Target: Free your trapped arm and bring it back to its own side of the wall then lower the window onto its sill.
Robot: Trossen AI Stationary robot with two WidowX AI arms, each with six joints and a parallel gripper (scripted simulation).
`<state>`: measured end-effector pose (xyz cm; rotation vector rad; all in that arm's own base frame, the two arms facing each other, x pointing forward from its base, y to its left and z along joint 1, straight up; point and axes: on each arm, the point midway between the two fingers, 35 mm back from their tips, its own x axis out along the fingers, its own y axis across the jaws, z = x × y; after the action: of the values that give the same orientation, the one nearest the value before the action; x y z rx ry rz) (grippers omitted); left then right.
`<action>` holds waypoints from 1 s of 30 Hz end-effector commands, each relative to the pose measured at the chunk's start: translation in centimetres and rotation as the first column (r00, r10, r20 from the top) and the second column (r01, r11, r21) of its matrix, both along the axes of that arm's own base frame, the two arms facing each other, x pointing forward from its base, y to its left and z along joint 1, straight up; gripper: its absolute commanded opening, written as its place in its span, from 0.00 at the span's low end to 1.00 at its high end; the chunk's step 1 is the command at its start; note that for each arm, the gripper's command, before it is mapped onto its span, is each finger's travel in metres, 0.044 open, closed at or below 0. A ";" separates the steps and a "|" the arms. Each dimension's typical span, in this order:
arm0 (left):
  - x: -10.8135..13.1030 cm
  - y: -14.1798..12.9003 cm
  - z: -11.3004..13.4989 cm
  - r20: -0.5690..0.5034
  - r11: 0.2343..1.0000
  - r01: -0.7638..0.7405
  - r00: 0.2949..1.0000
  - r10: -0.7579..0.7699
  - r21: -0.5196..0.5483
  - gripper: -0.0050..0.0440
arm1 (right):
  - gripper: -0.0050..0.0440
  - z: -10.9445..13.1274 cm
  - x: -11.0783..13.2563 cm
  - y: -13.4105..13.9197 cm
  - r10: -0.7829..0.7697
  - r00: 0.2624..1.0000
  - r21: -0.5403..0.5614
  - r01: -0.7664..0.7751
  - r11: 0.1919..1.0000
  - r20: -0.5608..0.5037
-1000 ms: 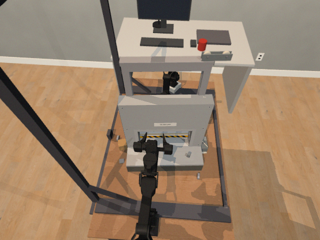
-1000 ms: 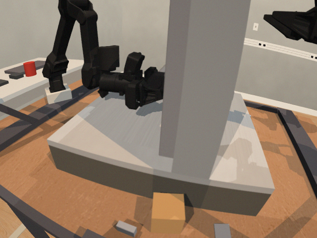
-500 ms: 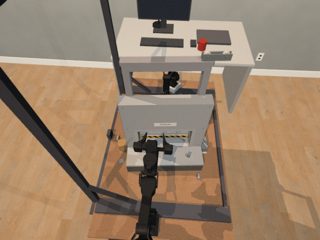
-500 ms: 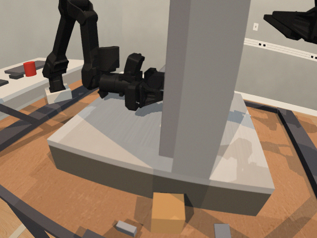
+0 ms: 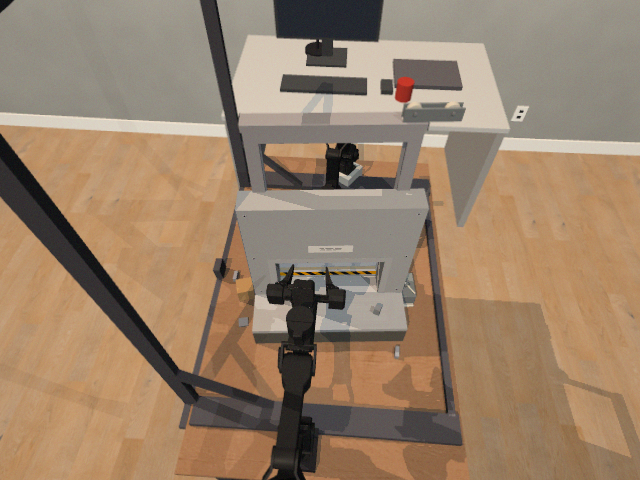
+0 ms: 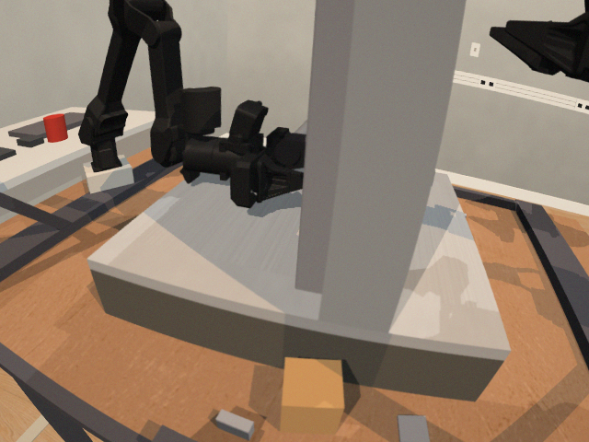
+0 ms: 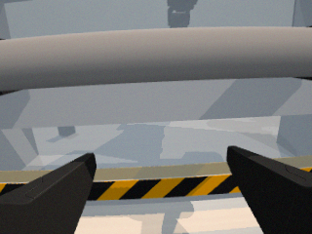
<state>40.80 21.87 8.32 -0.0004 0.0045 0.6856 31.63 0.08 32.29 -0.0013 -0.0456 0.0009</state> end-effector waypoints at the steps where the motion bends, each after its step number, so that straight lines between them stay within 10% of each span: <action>1: -0.3 -0.4 2.1 0.036 1.000 -0.002 0.999 0.001 0.013 0.92 | 0.92 1.7 -0.3 0.1 0.001 0.999 -0.001 -0.001 1.000 0.042; 30: -3.5 -2.9 5.9 0.033 1.000 -0.002 0.999 0.001 0.016 0.92 | 0.92 1.7 -0.3 0.1 0.001 0.999 -0.001 -0.001 1.000 0.042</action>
<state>37.77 19.33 12.71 -0.0001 -0.0064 0.6860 31.63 0.08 32.29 -0.0013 -0.0456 0.0009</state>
